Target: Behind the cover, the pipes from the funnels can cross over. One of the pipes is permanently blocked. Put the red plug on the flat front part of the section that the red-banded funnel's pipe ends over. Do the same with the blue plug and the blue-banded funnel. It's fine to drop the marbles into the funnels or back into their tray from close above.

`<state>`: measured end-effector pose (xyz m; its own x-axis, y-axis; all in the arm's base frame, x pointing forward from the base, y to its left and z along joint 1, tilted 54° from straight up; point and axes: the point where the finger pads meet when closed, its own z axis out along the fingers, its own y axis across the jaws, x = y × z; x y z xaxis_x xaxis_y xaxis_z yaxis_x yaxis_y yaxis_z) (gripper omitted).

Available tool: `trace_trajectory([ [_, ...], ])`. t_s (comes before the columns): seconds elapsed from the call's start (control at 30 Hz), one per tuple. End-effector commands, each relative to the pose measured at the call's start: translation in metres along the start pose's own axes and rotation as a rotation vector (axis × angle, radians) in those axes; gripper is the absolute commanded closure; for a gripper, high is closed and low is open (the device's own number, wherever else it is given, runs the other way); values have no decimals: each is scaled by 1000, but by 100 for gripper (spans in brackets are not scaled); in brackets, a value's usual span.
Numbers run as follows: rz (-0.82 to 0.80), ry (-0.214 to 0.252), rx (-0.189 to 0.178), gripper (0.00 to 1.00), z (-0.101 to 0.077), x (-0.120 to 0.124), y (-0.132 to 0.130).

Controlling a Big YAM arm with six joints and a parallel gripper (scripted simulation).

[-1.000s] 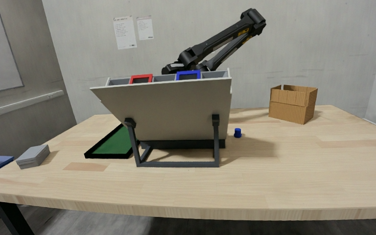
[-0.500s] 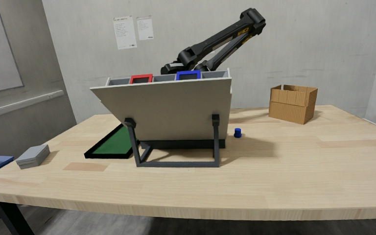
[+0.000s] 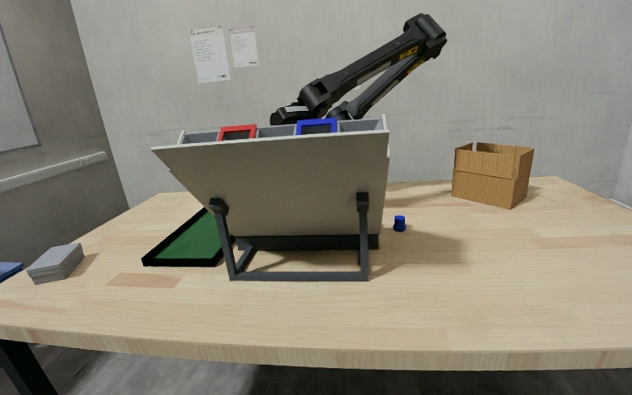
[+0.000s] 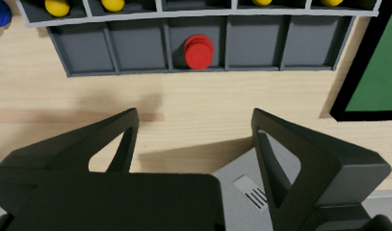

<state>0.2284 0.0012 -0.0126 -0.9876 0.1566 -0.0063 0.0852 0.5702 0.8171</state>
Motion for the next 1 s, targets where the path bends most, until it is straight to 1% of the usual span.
trace_trajectory([
  [0.0,-10,-14,6,13,-4,-6,-2],
  [0.5,-10,-14,6,13,-4,-6,-2],
  [0.97,-10,-14,6,13,-41,-31,122],
])
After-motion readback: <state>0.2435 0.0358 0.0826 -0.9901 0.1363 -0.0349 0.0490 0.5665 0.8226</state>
